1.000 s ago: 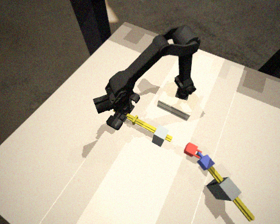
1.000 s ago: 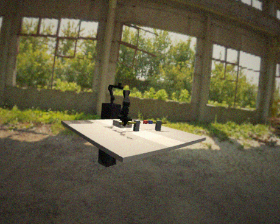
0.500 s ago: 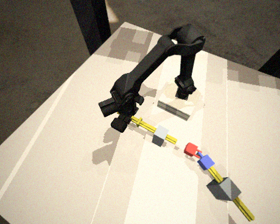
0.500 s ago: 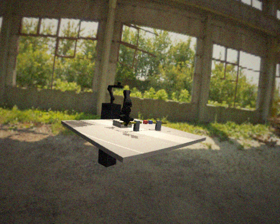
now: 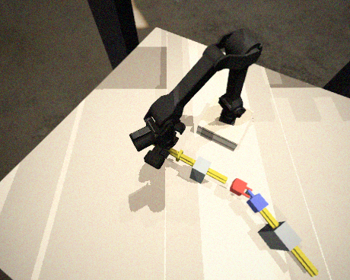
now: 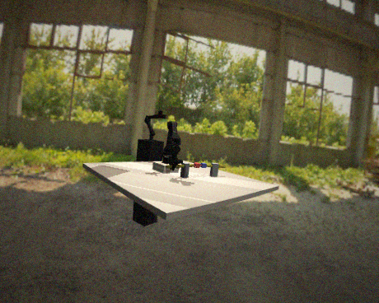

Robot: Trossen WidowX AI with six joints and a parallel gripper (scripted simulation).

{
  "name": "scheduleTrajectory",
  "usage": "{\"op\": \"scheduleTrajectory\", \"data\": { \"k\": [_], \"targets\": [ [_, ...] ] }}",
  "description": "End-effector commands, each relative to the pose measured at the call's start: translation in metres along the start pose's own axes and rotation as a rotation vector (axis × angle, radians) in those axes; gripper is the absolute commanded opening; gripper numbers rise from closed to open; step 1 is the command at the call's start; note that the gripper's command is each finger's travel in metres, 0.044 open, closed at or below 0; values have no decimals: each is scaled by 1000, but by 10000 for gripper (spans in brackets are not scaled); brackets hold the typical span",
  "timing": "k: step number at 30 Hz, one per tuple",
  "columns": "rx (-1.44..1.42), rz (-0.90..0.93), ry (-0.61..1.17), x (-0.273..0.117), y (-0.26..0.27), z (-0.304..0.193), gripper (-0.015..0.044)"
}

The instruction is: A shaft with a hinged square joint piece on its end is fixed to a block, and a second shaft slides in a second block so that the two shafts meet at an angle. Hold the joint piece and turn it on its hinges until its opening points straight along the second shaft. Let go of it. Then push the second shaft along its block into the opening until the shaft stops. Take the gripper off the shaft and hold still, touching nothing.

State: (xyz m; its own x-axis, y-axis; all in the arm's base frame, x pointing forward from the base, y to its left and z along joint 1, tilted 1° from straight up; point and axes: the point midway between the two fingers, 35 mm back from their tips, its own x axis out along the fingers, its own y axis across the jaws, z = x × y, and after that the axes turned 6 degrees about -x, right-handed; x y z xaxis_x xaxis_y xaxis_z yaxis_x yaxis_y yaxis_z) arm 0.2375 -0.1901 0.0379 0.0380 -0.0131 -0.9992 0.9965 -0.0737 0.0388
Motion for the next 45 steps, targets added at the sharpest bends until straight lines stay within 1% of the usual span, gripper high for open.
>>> {"op": "scheduleTrajectory", "data": {
  "k": [1, 35, 45],
  "targets": [
    [-1, 3, 0, 1, 1, -8, 0],
    [0, 3, 5, 2, 7, -60, 0],
    [3, -1, 5, 0, 6, -58, 0]
  ]
}}
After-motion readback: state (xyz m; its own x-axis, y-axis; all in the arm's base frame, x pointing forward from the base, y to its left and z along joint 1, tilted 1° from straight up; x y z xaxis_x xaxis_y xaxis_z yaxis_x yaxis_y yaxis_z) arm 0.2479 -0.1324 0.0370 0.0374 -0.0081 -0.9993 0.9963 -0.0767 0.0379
